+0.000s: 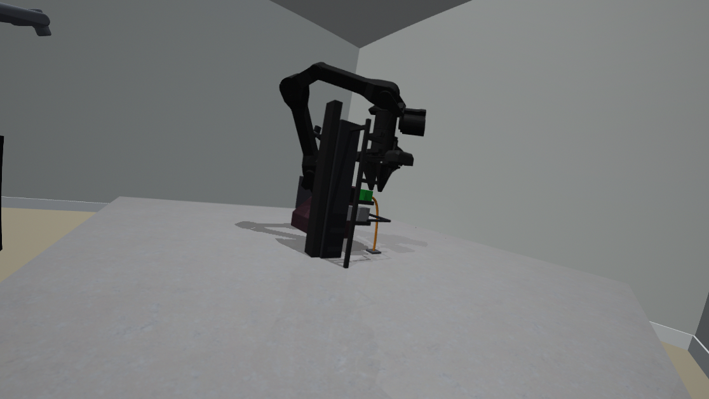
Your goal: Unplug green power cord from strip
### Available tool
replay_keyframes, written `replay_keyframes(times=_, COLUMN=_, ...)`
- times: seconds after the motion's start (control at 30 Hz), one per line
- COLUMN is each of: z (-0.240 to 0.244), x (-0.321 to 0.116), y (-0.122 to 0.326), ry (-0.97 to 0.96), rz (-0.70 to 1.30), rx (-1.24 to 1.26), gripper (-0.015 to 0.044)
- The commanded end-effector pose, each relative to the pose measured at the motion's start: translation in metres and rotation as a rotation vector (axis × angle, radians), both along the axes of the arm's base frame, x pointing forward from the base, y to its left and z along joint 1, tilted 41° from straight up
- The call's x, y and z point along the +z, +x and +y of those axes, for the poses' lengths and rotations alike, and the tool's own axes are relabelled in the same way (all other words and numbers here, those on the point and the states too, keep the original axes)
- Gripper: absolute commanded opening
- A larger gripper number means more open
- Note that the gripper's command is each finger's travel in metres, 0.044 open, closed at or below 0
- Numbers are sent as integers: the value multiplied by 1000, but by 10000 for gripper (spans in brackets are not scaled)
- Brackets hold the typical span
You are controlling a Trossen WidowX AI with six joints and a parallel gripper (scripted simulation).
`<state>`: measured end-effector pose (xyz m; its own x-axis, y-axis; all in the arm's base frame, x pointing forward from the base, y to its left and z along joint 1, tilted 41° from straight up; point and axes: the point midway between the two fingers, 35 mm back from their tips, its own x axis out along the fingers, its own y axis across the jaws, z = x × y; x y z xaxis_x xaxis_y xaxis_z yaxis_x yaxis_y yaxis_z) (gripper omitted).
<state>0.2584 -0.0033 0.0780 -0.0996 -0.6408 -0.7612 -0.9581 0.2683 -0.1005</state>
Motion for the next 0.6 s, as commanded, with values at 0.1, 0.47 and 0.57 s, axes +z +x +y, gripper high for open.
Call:
replay_keyframes(times=0.1, z=-10, x=8, y=-3, ry=-6, rz=5, rx=5, gripper=160)
replay_keyframes(times=0.47, z=-21, x=18, y=-8, ry=-7, rz=6, rx=4, gripper=160)
replay_keyframes(times=0.57, z=-21, x=18, y=-8, ry=-7, rz=6, rx=4, gripper=160)
